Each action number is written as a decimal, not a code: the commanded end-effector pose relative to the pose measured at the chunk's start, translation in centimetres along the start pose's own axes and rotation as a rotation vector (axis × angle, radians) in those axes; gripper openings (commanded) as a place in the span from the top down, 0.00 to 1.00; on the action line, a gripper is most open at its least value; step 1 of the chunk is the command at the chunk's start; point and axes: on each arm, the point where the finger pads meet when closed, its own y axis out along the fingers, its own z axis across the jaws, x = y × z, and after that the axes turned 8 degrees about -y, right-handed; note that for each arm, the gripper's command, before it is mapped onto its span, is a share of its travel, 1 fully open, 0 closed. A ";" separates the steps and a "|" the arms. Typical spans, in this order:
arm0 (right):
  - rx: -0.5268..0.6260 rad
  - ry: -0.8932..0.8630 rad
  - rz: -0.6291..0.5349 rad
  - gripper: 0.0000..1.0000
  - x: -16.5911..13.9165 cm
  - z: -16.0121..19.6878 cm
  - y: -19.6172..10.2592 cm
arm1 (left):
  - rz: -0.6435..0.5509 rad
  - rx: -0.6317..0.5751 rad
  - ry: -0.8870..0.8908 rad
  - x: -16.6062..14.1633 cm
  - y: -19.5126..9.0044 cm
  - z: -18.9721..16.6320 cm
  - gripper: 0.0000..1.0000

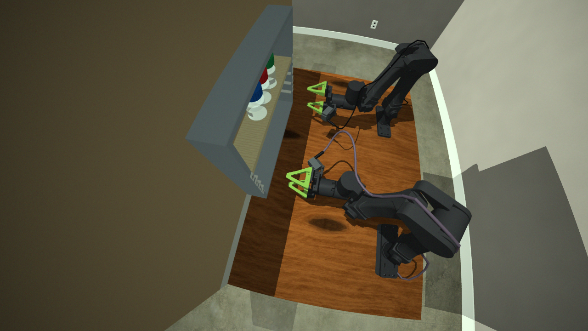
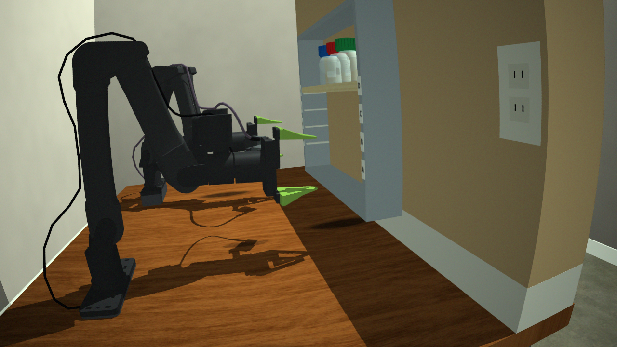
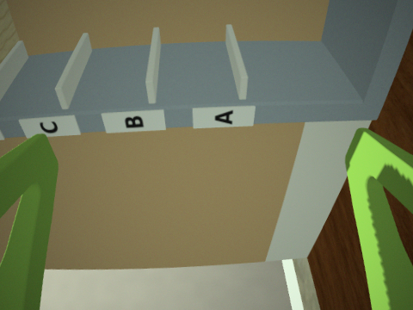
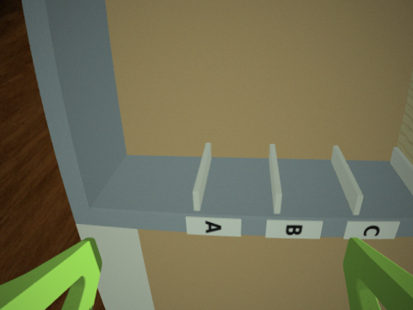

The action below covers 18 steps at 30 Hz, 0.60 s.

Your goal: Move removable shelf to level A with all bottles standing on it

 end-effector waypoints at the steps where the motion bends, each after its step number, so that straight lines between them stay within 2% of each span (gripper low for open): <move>1: -0.046 0.022 0.007 0.00 -0.2 -1.4 0.6 | -0.003 0.031 -0.013 0.2 0.6 1.0 0.00; 7: -0.046 0.022 0.007 0.00 -0.2 -1.4 0.6 | -0.003 0.031 -0.013 0.2 0.6 1.0 0.00; 18: -0.046 0.022 0.007 0.00 -0.8 -5.1 0.5 | -0.003 0.031 -0.013 0.7 0.5 4.7 0.00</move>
